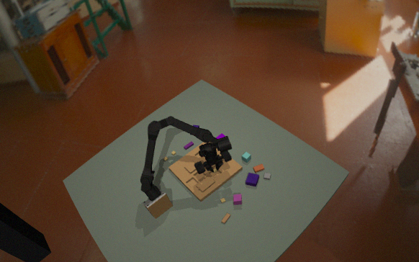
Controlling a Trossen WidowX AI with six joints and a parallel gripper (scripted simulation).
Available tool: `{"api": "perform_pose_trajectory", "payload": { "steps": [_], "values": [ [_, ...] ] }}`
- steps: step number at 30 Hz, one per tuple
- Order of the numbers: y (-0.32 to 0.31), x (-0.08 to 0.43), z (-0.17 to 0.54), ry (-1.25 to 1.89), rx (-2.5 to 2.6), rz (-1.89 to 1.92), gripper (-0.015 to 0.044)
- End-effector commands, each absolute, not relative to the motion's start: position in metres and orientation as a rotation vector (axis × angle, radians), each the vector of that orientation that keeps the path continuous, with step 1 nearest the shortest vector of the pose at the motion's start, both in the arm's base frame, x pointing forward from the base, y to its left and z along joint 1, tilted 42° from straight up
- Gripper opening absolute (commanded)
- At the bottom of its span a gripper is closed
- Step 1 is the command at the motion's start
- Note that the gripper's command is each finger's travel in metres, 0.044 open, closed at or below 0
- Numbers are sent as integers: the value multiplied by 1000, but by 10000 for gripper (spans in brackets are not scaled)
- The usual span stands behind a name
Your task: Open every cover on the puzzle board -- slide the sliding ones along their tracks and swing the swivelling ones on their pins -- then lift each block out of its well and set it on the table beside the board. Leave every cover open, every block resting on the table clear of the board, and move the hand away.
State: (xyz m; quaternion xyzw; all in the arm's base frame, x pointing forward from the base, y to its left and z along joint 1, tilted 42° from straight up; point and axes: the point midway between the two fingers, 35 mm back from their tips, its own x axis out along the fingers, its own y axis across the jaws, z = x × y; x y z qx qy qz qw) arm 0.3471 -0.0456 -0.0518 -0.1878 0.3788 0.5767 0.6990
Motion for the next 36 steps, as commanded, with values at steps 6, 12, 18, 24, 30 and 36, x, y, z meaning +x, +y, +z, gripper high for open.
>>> {"api": "perform_pose_trajectory", "payload": {
  "steps": [6,12,18,24,30,36],
  "values": [
    [-54,346,-43,846,-426,1286,80],
    [-59,346,-38,846,-425,1286,80],
    [-68,346,-28,847,-425,1285,80],
    [-79,345,-17,848,-426,1285,80],
    [-89,344,-5,848,-425,1285,80],
    [-99,338,-6,851,-428,1282,80]
  ]
}}
